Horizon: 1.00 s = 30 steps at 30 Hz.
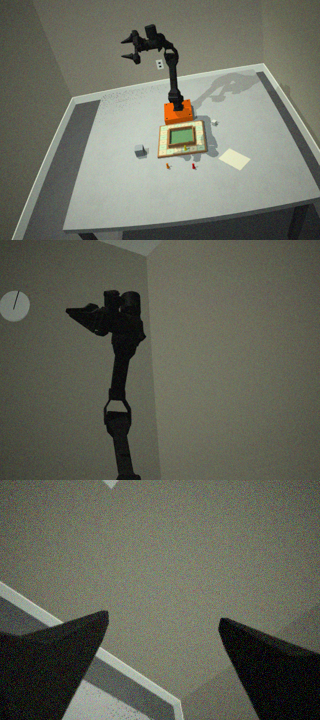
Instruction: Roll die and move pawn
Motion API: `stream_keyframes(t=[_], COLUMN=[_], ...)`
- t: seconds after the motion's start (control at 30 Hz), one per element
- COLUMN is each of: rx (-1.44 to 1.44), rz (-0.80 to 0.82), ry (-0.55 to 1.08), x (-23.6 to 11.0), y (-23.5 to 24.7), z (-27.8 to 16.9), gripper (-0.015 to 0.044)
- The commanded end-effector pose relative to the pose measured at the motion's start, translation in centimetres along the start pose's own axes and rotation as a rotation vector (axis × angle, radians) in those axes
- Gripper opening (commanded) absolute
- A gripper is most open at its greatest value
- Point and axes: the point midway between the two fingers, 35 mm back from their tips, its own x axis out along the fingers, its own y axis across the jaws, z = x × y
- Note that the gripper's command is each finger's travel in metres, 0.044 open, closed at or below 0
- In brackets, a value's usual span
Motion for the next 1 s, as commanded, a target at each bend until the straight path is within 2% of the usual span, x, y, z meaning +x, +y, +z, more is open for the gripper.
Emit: stream_keyframes(t=[0.0, 0.13, 0.3, 0.53, 0.73, 0.97], rx=[0.0, -0.007, 0.004, 0.075, 0.137, 0.163], rz=[0.004, 0.093, 0.317, 0.65, 0.919, 1.232], ry=[-0.002, -0.054, -0.145, -0.218, -0.163, 0.025], x=[0.0, -0.3, -2.2, -7.7, -13.6, -22.5], y=[0.1, 3.4, 11.0, 19.2, 26.2, 33.1], z=[0.0, 0.9, 2.0, 2.8, 1.1, -4.0], gripper=[0.0374, 0.0275, 0.0275, 0.0275, 0.0275, 0.0275])
